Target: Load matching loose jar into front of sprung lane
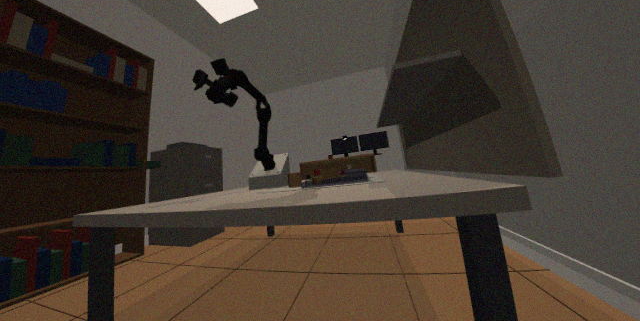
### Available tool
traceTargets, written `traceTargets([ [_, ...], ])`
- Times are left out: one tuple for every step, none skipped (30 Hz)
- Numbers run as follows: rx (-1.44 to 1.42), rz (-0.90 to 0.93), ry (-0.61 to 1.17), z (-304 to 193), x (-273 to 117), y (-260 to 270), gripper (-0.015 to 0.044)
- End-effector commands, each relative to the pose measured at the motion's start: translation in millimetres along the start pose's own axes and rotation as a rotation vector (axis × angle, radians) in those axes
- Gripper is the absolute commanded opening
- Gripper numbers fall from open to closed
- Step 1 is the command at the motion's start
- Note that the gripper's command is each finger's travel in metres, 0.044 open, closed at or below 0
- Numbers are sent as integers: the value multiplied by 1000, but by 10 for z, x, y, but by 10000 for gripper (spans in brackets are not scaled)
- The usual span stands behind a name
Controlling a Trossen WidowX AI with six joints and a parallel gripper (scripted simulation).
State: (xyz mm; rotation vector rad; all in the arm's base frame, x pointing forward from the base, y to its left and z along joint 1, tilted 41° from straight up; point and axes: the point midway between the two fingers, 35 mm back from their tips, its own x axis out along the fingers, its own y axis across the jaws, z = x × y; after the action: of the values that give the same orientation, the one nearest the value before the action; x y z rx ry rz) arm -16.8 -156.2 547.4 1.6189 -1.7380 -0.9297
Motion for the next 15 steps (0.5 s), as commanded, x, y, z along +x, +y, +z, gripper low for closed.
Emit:
traceTargets([
  [-4,-8,0,7,18,-13,426],
  [-18,-31,2,27,72,-55,440],
  [-42,-70,4,58,161,-130,440],
  [-73,-117,8,88,266,-231,440],
  [-106,-165,14,113,367,-341,440],
  [-143,-213,21,132,463,-460,440],
  [-181,-261,29,146,553,-588,440],
  [-222,-309,39,155,636,-724,440],
  [-266,-356,50,160,712,-867,440],
  [-312,-404,63,160,779,-1017,440],
  [-359,-448,80,151,830,-1165,440],
  [-409,-492,99,139,872,-1318,440],
  [-460,-535,118,125,905,-1475,440],
  [-513,-578,140,109,929,-1634,440],
  [-569,-619,163,94,943,-1796,440],
])
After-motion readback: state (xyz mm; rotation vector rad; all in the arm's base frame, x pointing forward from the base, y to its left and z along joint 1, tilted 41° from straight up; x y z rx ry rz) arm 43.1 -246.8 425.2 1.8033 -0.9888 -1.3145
